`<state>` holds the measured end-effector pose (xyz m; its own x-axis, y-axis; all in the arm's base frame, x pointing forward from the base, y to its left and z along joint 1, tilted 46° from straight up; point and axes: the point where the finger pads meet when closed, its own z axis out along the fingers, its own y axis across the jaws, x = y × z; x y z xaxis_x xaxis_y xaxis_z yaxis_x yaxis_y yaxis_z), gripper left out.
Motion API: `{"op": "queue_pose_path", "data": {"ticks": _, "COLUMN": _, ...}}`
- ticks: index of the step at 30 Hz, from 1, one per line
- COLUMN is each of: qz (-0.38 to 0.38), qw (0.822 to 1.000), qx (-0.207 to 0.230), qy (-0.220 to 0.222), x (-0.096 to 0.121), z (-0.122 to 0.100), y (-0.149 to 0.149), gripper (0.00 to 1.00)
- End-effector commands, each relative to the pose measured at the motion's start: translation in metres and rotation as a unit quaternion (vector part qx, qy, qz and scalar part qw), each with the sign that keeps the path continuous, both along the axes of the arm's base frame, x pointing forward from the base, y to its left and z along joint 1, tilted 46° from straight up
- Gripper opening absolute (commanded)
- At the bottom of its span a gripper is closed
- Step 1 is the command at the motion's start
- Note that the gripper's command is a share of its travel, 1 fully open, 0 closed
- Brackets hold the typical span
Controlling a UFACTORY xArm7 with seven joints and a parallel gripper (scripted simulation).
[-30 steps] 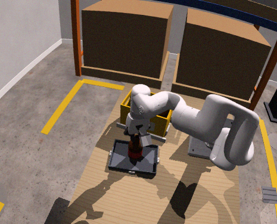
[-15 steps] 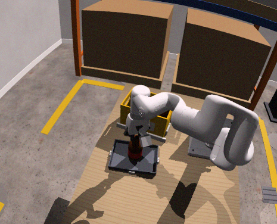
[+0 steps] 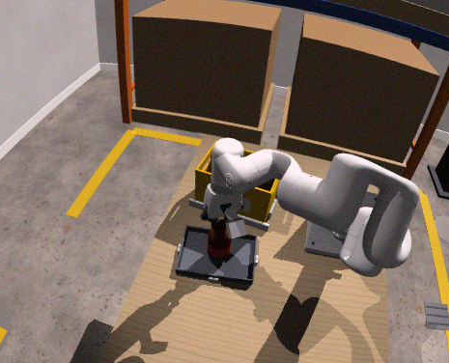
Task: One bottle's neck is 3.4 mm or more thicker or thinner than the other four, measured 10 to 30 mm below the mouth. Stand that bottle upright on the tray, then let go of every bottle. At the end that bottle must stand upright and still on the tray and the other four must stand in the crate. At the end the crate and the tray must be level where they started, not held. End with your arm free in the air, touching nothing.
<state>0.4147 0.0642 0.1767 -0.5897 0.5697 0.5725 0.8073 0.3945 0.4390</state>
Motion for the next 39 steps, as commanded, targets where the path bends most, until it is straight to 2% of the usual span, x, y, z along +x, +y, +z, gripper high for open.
{"op": "queue_pose_path", "data": {"ticks": 1, "qz": -0.002, "qw": 1.000, "qx": 0.000, "qy": -0.002, "x": 0.0012, "z": 0.0009, "y": -0.0016, "gripper": 0.00}}
{"op": "queue_pose_path", "data": {"ticks": 39, "qz": -0.002, "qw": 1.000, "qx": 0.000, "qy": -0.002, "x": 0.0020, "z": -0.0075, "y": 0.0072, "gripper": 0.00}}
